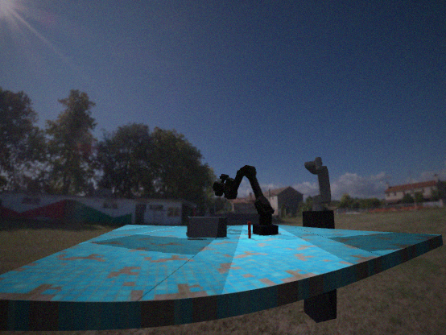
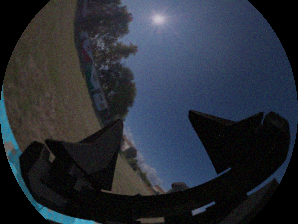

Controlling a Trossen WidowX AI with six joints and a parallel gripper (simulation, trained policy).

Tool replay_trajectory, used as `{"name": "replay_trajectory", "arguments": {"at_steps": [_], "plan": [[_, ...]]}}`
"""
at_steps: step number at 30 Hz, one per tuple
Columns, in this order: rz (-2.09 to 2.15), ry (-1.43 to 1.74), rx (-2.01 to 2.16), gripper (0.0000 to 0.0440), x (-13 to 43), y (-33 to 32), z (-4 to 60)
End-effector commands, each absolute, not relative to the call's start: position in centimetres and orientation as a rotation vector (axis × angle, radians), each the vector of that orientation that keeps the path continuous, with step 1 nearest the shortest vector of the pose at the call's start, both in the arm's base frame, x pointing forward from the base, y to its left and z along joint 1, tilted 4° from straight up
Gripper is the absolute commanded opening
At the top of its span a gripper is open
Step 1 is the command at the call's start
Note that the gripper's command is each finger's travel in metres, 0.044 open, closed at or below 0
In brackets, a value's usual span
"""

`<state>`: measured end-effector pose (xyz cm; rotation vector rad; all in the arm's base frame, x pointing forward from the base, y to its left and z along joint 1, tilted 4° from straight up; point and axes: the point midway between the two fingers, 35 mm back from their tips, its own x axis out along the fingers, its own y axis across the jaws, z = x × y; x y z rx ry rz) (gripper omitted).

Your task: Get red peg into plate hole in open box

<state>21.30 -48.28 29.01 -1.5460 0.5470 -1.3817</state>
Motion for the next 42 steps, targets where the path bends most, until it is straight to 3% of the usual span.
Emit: {"name": "replay_trajectory", "arguments": {"at_steps": [1, 4, 23, 42], "plan": [[-1.363, 0.545, -1.534, 0.0417, 21.7, -48.2, 28.7], [-1.293, 0.531, -1.467, 0.044, 23.5, -47.6, 27.7], [-0.974, 0.474, -0.901, 0.044, 34.5, -40.3, 22.5], [-0.674, 0.523, -0.327, 0.044, 42.7, -23.1, 20.8]]}}
